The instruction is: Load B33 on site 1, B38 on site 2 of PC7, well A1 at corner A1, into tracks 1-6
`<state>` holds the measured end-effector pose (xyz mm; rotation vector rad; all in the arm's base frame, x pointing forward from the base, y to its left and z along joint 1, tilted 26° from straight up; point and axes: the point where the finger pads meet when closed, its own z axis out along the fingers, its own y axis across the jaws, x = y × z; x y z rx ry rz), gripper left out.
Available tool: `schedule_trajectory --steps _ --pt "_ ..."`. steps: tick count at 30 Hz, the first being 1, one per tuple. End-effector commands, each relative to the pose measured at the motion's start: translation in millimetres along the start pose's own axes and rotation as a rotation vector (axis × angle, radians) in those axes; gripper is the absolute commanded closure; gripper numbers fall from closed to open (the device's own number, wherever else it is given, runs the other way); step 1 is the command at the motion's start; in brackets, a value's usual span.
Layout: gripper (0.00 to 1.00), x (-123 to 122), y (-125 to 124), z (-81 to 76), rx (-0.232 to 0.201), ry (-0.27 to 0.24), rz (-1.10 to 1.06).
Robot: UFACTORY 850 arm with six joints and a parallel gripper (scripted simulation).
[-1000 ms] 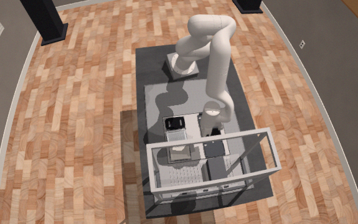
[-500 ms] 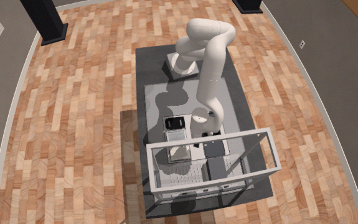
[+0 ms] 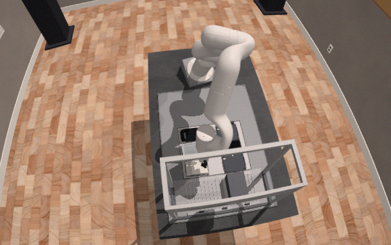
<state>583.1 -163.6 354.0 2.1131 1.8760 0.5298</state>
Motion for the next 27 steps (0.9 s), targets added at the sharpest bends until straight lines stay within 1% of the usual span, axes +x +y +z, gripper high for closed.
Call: schedule_trajectory --steps 1,2,7,22,27 --pt "0.00 -13.1 7.3 -0.5 -0.002 0.002 -0.001" --pt "0.00 -13.1 7.3 -0.5 -0.002 0.002 -0.001" --pt "0.00 -34.0 17.1 -0.5 -0.002 0.002 -0.001" --pt "0.00 -34.1 17.1 -0.5 -0.002 0.002 -0.001" --pt "0.00 -34.0 17.1 7.8 -0.002 0.002 -0.001"
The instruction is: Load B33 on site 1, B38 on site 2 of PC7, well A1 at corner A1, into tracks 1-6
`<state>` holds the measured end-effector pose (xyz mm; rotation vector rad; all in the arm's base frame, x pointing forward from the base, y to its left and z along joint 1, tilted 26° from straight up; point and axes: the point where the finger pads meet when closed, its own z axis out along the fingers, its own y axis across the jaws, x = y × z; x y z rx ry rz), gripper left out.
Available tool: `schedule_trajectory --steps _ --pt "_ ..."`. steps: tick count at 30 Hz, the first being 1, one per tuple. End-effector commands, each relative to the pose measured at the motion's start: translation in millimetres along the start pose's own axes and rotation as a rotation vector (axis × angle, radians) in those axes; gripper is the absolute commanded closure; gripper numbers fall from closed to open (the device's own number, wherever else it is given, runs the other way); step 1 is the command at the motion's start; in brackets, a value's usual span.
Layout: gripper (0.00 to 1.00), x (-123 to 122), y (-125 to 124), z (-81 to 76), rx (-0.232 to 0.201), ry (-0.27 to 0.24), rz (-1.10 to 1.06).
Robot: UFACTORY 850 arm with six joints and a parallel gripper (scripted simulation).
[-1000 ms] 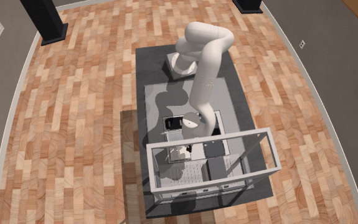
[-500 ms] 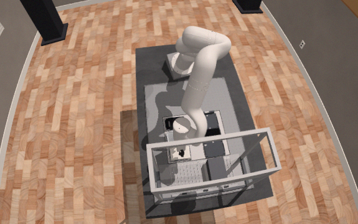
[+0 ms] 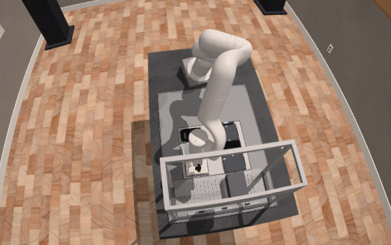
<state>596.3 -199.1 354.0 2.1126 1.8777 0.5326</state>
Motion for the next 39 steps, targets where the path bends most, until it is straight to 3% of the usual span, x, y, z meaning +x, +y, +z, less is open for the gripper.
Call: schedule_trajectory --steps 1,39 --pt "0.00 -0.1 0.7 5.2 -0.002 0.000 0.000" --pt "0.00 -0.1 0.8 61.9 -0.002 0.000 0.000"
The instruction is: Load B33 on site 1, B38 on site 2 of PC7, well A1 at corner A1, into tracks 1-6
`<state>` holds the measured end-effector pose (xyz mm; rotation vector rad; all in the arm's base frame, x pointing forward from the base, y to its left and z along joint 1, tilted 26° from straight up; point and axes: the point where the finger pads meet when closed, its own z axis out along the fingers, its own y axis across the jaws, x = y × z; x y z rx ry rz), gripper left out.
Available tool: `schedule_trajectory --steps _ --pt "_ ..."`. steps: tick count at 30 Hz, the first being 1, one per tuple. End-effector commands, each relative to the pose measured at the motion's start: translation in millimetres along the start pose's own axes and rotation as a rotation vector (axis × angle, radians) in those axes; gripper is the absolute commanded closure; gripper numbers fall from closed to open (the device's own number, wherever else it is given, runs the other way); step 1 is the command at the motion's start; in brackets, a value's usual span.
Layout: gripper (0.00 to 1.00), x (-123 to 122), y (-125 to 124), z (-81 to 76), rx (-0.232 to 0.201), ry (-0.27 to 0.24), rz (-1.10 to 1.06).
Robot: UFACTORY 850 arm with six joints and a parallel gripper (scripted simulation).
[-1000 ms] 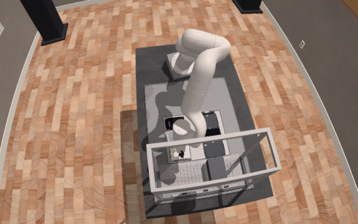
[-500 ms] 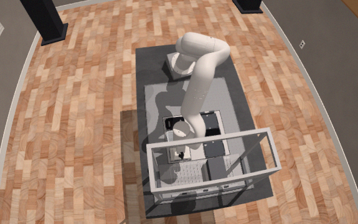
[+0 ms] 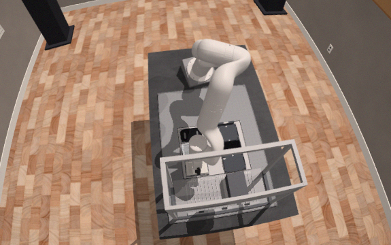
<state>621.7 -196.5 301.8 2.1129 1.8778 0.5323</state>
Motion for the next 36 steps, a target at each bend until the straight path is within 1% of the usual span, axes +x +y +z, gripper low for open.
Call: schedule_trajectory --steps 1,4,17,30,36 --pt "0.00 -0.1 0.9 5.4 -0.002 0.000 0.000" --pt "0.00 -0.1 0.9 7.1 -0.002 0.000 0.000" --pt "0.00 -0.1 0.9 28.8 -0.002 0.000 0.000" --pt "0.00 -0.1 0.9 28.9 -0.002 0.000 0.000" --pt "0.00 -0.1 1.0 32.9 -0.002 0.000 0.000"
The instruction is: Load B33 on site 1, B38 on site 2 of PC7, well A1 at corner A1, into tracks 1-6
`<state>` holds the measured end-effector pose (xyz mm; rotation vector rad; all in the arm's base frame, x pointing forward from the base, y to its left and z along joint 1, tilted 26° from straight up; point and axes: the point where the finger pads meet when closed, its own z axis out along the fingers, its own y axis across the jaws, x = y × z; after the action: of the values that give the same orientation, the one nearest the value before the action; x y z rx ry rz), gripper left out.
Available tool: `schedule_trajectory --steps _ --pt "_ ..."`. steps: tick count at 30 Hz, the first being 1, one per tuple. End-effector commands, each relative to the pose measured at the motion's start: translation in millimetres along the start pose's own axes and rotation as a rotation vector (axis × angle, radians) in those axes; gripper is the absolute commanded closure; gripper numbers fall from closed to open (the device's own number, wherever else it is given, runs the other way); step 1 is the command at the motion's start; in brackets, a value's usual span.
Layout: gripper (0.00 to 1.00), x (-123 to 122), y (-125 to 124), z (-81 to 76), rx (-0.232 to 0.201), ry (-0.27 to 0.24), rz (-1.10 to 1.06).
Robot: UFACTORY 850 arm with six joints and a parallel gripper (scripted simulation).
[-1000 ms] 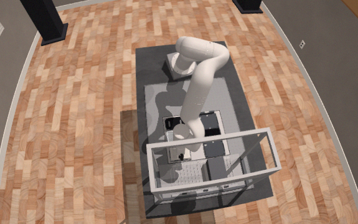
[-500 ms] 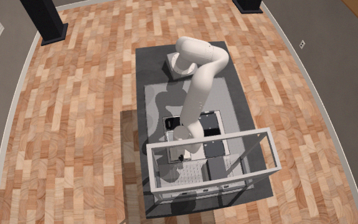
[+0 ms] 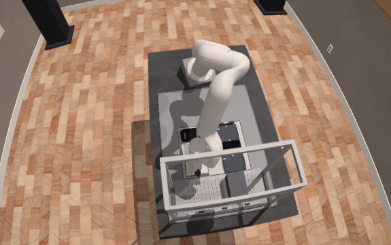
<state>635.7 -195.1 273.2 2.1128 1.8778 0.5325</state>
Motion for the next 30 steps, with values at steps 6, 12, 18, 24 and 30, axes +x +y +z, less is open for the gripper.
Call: schedule_trajectory --steps 6,12,18,24,30 --pt "0.00 -0.1 0.9 3.6 -0.002 0.000 0.000" --pt "0.00 -0.1 0.9 7.6 -0.002 0.000 0.000" --pt "0.00 -0.2 0.8 11.0 -0.002 0.000 0.000" --pt "0.00 -0.1 0.9 14.3 -0.002 0.000 0.000" --pt "0.00 -0.1 0.9 17.0 -0.002 0.000 0.000"
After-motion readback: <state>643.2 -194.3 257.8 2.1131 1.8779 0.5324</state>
